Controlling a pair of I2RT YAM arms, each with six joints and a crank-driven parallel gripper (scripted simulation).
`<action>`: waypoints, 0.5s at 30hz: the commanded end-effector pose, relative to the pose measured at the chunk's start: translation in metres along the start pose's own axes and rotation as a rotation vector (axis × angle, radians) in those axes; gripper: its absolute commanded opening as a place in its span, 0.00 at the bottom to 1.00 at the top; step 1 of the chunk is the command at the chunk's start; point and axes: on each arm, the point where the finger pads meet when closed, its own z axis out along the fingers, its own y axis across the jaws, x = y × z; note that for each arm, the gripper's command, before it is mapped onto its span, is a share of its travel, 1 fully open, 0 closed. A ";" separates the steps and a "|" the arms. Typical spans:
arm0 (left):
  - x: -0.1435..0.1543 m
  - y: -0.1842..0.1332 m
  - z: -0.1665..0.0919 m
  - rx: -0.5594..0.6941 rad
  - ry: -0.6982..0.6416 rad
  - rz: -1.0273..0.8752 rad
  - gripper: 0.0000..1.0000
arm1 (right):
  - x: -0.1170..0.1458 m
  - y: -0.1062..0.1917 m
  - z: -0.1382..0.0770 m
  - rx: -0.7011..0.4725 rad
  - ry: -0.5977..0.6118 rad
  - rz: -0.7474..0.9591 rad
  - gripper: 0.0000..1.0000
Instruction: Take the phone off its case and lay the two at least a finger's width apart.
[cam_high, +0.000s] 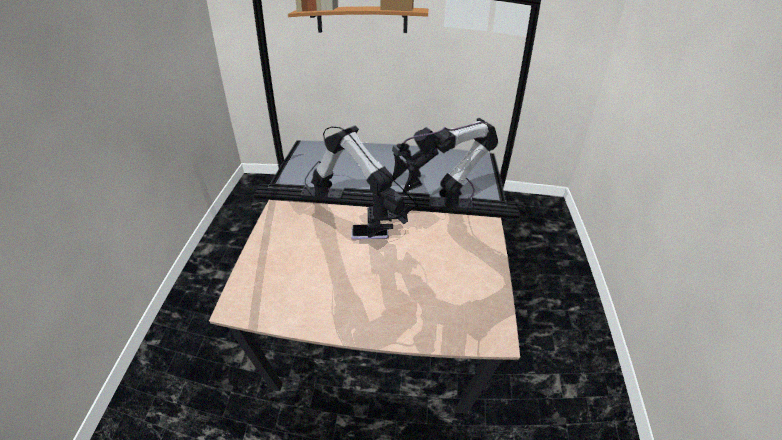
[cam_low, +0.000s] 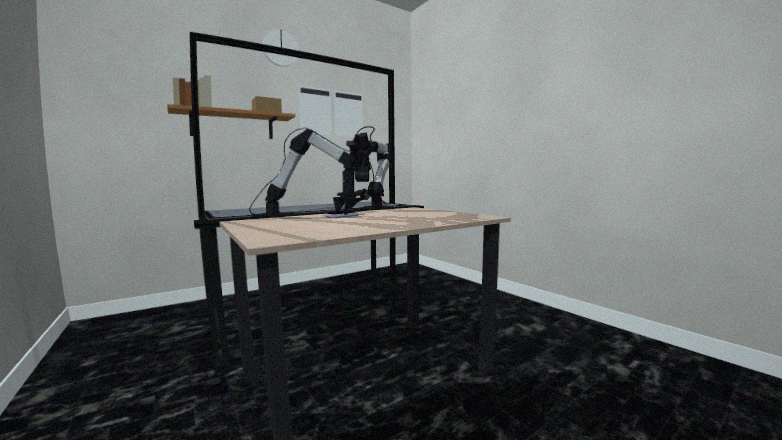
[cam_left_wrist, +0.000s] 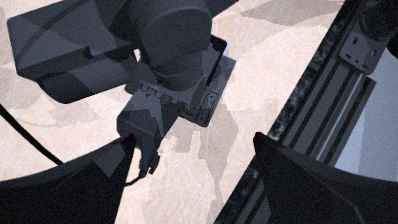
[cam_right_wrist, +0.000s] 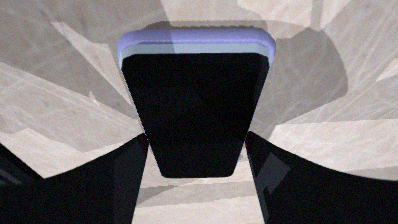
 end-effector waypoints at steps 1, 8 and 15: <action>-0.015 0.000 -0.002 -0.003 -0.048 -0.005 1.00 | -0.002 -0.001 -0.002 0.009 -0.013 0.014 0.76; -0.015 0.000 -0.002 -0.003 -0.048 -0.005 1.00 | -0.004 -0.004 -0.019 0.025 -0.029 0.011 0.73; -0.015 0.000 -0.002 -0.004 -0.049 -0.005 1.00 | 0.000 -0.018 -0.040 0.006 -0.005 0.005 0.73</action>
